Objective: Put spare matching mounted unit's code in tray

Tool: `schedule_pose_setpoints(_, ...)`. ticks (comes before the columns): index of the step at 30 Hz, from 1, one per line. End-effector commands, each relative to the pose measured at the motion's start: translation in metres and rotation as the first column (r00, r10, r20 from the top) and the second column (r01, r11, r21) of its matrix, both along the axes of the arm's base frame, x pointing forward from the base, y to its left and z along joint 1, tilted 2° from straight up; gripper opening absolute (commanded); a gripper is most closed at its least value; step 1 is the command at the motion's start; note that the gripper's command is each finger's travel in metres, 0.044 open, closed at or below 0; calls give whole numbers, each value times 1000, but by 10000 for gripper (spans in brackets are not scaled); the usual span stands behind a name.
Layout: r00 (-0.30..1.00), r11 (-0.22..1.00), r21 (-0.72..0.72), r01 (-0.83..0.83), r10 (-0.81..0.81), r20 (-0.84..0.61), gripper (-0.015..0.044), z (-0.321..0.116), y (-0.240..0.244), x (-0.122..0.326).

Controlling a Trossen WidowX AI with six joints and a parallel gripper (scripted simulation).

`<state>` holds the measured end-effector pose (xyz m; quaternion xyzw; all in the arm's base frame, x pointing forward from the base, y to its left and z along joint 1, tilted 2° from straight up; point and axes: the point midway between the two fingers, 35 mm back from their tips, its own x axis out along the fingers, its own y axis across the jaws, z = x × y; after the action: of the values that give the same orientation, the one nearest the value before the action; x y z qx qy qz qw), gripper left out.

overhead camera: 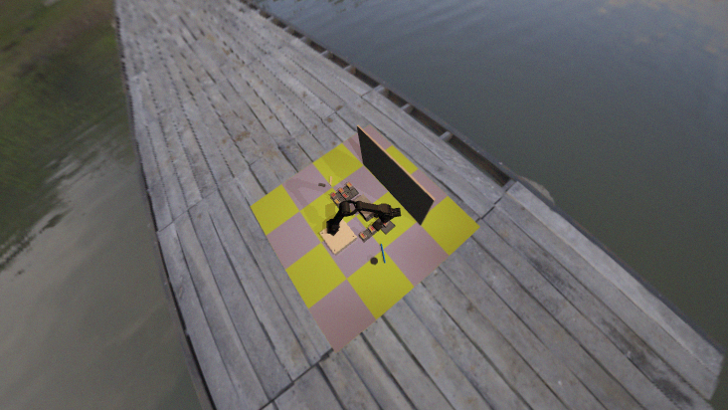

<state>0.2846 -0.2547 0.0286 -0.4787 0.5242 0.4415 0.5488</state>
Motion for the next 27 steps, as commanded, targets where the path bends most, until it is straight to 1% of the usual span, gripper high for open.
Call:
schedule_pose_setpoints(1, 1000, 1000, 0, 0, 0, 1, 440, 3, 0, 0)
schedule_pose_setpoints(3, 1000, 1000, 0, 1, -1, 1, 440, 26, -2, 1)
schedule_pose_setpoints(6, 1000, 1000, 1, 2, -2, 2, 440, 81, -1, -2)
schedule_pose_setpoints(8, 1000, 1000, 2, 3, -3, 2, 440, 103, 2, -6)
schedule_pose_setpoints(27, 1000, 1000, -11, 6, -6, 12, 440, 104, 0, -4)
